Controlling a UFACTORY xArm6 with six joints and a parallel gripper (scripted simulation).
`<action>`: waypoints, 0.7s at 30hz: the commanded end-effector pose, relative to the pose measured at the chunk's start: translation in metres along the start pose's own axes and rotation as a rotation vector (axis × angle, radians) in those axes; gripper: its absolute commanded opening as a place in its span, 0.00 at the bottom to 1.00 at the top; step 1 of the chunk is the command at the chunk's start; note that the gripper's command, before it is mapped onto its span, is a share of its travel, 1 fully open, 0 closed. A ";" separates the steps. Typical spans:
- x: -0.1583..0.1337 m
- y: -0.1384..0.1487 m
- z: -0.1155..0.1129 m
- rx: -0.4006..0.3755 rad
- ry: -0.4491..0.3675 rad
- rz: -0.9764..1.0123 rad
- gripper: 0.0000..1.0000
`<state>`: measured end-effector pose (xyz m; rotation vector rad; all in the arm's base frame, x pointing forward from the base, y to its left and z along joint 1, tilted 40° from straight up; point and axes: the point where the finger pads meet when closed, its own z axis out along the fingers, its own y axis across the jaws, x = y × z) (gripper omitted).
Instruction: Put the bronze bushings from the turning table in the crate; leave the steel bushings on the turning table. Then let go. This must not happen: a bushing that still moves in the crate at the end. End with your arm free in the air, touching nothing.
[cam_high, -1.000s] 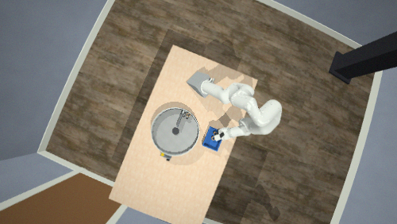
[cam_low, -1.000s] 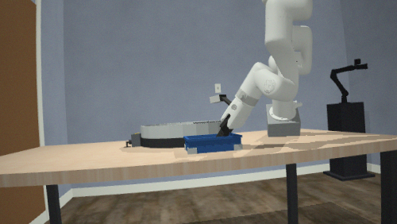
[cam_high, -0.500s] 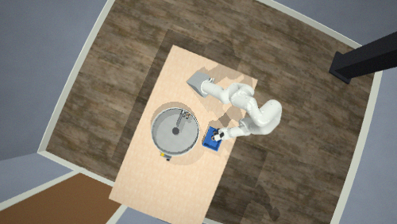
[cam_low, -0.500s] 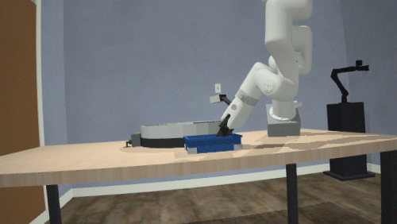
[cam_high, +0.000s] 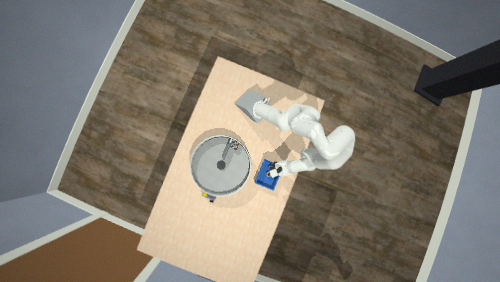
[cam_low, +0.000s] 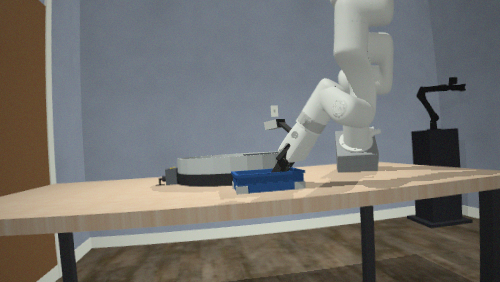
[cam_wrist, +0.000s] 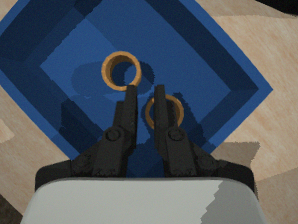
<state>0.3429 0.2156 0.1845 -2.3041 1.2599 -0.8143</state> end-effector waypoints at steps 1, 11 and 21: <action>0.000 -0.001 0.000 0.001 0.000 0.001 0.14; 0.001 -0.001 -0.001 0.001 0.000 0.001 0.14; 0.010 -0.001 -0.012 0.002 0.000 0.001 0.14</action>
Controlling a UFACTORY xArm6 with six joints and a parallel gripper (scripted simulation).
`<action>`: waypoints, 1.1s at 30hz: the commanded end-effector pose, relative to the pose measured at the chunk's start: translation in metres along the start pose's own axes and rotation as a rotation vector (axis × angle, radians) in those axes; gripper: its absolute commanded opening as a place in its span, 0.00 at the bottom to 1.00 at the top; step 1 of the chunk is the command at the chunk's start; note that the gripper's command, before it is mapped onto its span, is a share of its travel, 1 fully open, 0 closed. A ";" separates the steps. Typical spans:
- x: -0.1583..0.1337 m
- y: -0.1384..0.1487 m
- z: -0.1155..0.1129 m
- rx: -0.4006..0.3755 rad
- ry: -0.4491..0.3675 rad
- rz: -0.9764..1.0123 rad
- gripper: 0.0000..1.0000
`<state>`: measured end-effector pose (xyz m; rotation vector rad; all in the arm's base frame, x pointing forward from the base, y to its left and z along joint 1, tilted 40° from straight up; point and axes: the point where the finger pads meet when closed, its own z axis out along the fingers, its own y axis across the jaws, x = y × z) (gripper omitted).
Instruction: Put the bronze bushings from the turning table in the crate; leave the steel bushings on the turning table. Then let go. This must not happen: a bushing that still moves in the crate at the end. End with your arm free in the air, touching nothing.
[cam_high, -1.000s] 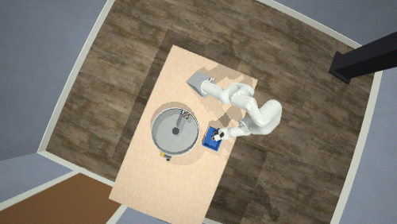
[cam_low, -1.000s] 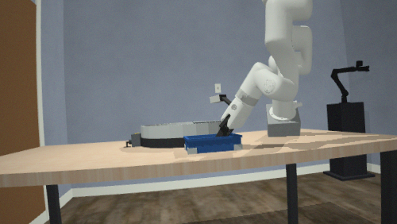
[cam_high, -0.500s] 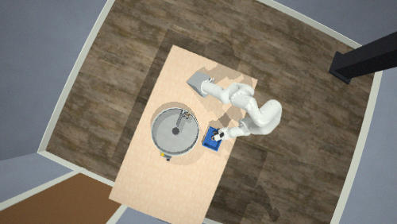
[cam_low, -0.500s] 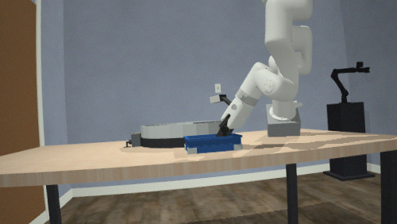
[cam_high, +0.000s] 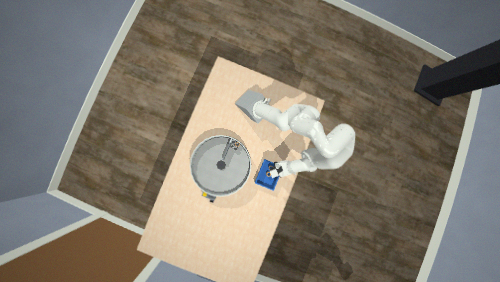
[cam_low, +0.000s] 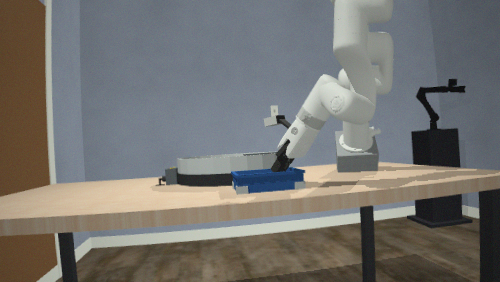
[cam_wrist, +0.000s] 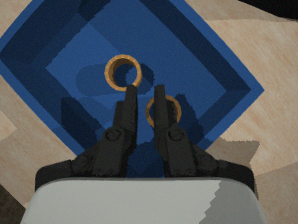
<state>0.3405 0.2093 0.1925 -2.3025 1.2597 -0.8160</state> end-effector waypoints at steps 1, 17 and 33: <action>0.006 -0.001 -0.007 0.000 -0.001 0.001 0.14; 0.046 -0.001 -0.055 0.000 -0.001 0.001 0.14; 0.056 0.000 -0.067 0.000 -0.001 0.001 0.14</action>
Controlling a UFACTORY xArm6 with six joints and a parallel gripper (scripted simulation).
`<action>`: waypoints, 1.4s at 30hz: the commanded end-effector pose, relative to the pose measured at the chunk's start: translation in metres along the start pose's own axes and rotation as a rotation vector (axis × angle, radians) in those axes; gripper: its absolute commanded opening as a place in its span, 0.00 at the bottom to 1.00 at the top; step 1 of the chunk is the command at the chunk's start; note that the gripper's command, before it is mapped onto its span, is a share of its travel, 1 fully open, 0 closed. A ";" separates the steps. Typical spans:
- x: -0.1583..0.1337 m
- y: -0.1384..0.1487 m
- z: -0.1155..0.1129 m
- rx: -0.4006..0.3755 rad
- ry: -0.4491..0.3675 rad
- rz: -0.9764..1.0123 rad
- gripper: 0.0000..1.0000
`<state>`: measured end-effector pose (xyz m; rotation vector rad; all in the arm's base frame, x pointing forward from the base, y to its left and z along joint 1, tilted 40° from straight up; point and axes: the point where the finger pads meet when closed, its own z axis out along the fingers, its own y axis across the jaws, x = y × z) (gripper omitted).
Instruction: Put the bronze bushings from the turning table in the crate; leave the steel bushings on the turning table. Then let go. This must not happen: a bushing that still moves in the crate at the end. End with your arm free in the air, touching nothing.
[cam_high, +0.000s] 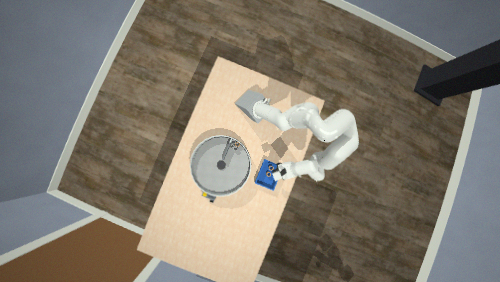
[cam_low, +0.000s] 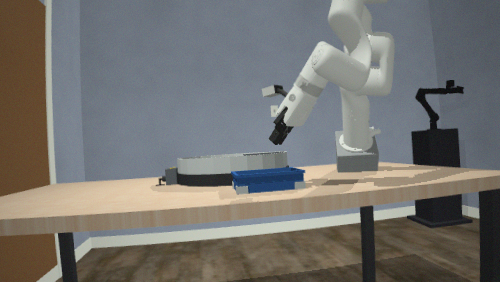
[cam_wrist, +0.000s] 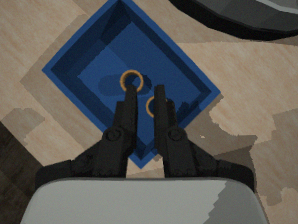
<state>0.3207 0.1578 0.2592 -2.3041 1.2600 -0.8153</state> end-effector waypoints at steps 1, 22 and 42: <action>0.001 -0.001 -0.001 0.001 0.000 0.001 0.14; 0.001 -0.001 -0.001 0.001 0.000 0.001 0.14; 0.001 -0.001 -0.001 0.002 0.000 0.001 0.40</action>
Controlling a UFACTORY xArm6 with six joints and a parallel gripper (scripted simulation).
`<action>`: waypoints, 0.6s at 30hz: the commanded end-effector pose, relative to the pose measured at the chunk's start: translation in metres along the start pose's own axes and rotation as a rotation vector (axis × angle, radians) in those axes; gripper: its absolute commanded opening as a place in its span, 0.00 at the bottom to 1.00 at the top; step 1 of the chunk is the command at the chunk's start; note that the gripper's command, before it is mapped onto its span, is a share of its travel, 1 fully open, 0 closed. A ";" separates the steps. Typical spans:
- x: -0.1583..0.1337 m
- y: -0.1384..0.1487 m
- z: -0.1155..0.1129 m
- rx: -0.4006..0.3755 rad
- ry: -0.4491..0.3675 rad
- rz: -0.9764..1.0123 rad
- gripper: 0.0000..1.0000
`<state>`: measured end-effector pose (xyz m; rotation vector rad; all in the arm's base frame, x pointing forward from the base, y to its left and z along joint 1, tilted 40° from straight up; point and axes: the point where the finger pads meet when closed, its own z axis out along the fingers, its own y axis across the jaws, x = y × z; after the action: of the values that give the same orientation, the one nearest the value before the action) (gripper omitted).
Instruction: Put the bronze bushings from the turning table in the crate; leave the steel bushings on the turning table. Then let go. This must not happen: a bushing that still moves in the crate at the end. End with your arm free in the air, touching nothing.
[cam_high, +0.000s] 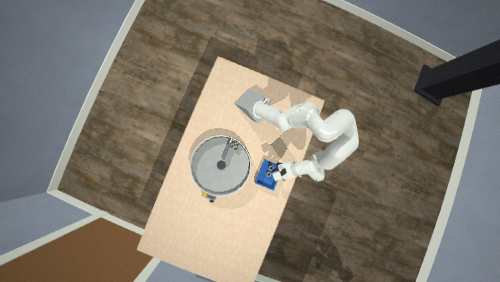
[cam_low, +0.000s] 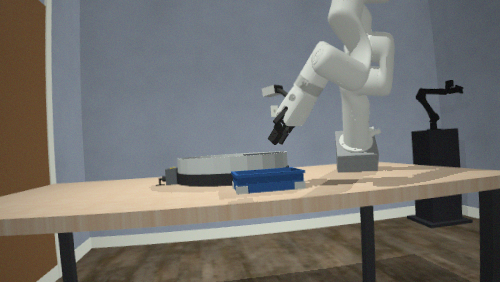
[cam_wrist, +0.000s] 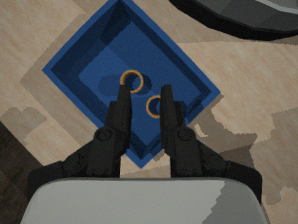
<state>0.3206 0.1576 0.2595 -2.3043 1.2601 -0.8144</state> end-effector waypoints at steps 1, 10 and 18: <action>0.001 -0.001 0.000 0.002 0.000 0.000 0.40; 0.008 -0.006 0.006 0.019 0.007 -0.024 0.40; 0.036 -0.022 0.031 0.075 0.031 -0.131 0.40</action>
<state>0.3478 0.1480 0.2594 -2.3259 1.1607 -0.8820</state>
